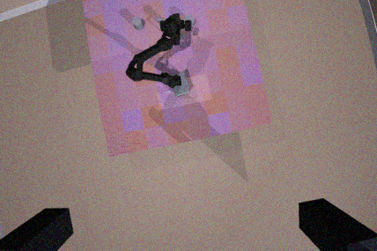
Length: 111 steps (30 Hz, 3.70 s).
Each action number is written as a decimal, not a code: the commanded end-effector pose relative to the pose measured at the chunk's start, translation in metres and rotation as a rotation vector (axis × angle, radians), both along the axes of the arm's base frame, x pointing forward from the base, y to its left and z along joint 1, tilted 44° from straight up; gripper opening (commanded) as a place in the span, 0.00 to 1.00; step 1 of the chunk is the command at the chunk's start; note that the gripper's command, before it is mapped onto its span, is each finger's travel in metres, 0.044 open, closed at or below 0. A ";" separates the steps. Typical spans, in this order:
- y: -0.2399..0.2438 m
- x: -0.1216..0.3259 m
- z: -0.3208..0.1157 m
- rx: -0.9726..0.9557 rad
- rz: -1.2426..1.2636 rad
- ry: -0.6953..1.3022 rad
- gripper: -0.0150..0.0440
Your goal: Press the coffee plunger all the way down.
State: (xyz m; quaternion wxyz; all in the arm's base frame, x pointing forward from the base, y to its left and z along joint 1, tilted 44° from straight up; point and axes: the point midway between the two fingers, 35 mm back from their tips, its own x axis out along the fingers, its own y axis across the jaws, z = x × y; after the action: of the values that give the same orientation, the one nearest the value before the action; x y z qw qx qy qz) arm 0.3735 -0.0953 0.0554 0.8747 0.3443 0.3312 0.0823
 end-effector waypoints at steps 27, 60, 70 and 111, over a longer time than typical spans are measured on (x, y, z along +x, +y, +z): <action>0.032 -0.001 -0.040 0.003 0.001 0.009 0.45; 0.058 0.010 -0.068 0.007 0.000 0.005 0.45; 0.057 0.011 -0.068 0.007 0.000 0.005 0.45; 0.055 0.018 -0.068 0.007 0.000 0.004 0.45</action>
State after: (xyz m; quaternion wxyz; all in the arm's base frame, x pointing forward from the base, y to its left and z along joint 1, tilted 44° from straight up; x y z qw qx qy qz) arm 0.3919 -0.0445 -0.0081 0.8780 0.3425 0.3247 0.0795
